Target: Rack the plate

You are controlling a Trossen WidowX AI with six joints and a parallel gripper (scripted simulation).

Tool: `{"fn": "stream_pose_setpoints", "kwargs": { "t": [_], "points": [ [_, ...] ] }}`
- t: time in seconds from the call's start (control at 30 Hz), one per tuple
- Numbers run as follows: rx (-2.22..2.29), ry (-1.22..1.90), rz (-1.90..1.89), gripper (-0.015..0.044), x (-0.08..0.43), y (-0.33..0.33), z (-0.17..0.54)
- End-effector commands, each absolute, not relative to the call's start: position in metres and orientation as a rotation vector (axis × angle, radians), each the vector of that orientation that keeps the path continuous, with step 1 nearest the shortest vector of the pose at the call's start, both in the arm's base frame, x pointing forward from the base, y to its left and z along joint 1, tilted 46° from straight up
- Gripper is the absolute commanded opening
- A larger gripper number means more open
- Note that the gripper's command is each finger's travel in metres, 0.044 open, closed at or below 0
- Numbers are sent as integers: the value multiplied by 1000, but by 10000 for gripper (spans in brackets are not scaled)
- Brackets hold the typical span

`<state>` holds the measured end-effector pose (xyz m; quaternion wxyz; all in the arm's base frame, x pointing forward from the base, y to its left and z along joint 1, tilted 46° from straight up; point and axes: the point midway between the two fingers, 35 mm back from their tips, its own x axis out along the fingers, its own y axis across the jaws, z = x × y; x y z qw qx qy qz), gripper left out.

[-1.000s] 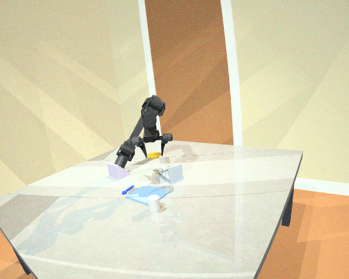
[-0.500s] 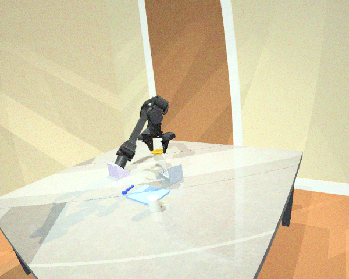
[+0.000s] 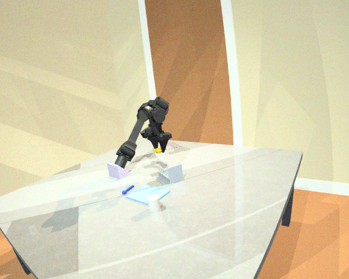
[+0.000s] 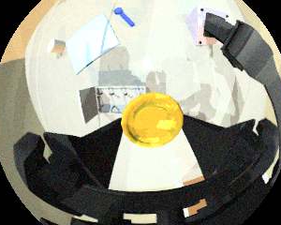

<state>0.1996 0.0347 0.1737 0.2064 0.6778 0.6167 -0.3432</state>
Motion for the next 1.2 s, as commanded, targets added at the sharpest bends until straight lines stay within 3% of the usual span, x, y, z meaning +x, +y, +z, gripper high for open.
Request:
{"fn": "stream_pose_setpoints", "kwargs": {
  "t": [0.0,1.17],
  "points": [
    [1938,1703,-1022,0,193,40,177],
    [1162,1437,-1057,0,158,43,113]
  ]
}}
